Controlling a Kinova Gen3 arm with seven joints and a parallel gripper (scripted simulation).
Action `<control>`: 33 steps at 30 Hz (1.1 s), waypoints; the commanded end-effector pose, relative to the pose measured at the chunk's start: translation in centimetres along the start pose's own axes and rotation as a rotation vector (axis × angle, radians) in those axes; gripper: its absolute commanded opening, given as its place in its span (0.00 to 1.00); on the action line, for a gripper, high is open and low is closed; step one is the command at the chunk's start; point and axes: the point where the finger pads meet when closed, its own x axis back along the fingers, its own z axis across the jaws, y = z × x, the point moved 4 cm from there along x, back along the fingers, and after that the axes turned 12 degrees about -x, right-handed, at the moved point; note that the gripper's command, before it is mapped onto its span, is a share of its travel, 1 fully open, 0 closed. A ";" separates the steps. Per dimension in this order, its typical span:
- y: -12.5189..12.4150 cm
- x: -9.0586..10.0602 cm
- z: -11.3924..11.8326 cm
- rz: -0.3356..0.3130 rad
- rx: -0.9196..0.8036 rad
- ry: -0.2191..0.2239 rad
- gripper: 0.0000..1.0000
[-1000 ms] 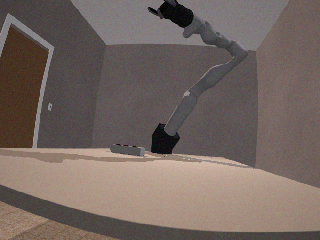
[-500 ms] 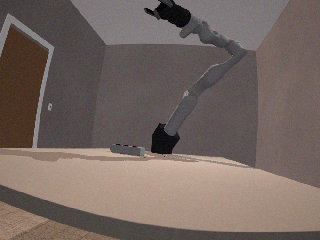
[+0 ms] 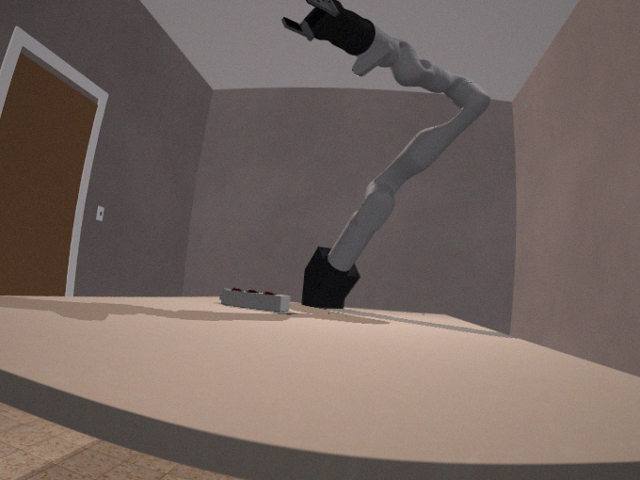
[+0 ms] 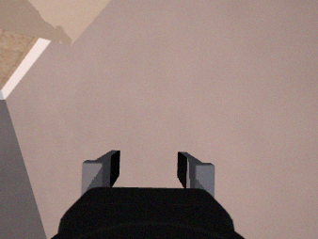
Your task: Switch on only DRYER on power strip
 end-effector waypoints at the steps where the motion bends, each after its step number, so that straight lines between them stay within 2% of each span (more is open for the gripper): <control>1: -0.1 0.0 0.0 0.006 0.007 0.001 1.00; 5: -0.1 0.0 0.0 0.006 0.007 0.001 1.00; 6: 0.5 -0.4 -1.3 0.016 0.026 -0.015 1.00; 26: 0.5 -0.4 -1.0 0.016 0.026 -0.009 1.00; 27: 1.1 -0.8 -2.4 0.028 0.045 -0.027 1.00; 33: 1.1 -0.8 -2.0 0.027 0.045 -0.020 1.00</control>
